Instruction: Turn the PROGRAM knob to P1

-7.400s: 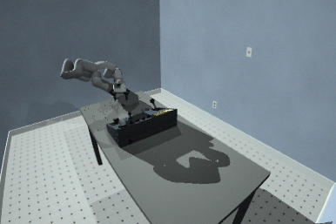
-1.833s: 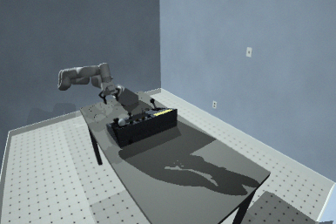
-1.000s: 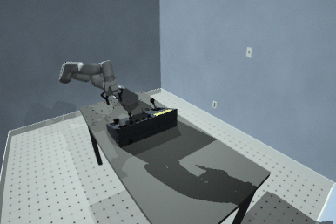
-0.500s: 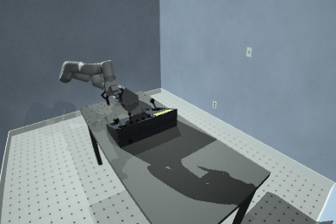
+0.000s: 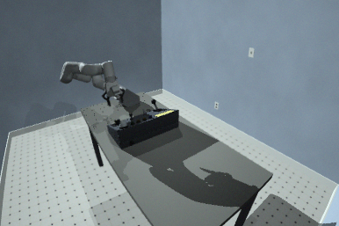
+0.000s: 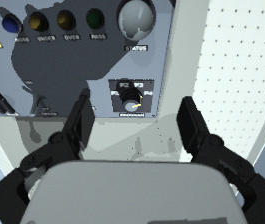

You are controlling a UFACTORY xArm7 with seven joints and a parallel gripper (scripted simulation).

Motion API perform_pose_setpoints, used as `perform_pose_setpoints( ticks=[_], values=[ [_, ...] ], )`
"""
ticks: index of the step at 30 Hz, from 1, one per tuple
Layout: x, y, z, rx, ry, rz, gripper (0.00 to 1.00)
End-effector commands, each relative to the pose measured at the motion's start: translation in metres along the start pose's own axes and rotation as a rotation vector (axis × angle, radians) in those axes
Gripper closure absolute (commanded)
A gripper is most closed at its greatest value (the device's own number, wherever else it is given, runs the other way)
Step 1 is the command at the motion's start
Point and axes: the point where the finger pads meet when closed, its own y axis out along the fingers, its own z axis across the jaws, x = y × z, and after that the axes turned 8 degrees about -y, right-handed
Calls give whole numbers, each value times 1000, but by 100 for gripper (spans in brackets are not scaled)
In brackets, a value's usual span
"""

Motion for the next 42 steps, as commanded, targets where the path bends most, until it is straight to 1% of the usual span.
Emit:
perform_pose_setpoints(
  ticks=[1, 32, 33, 42],
  values=[
    [-1, -2, 0, 0, 0, 4, 0],
    [-1, -2, 0, 0, 0, 4, 0],
    [-1, -2, 0, 0, 0, 4, 24],
    [-1, -2, 0, 0, 0, 4, 24]
  ],
)
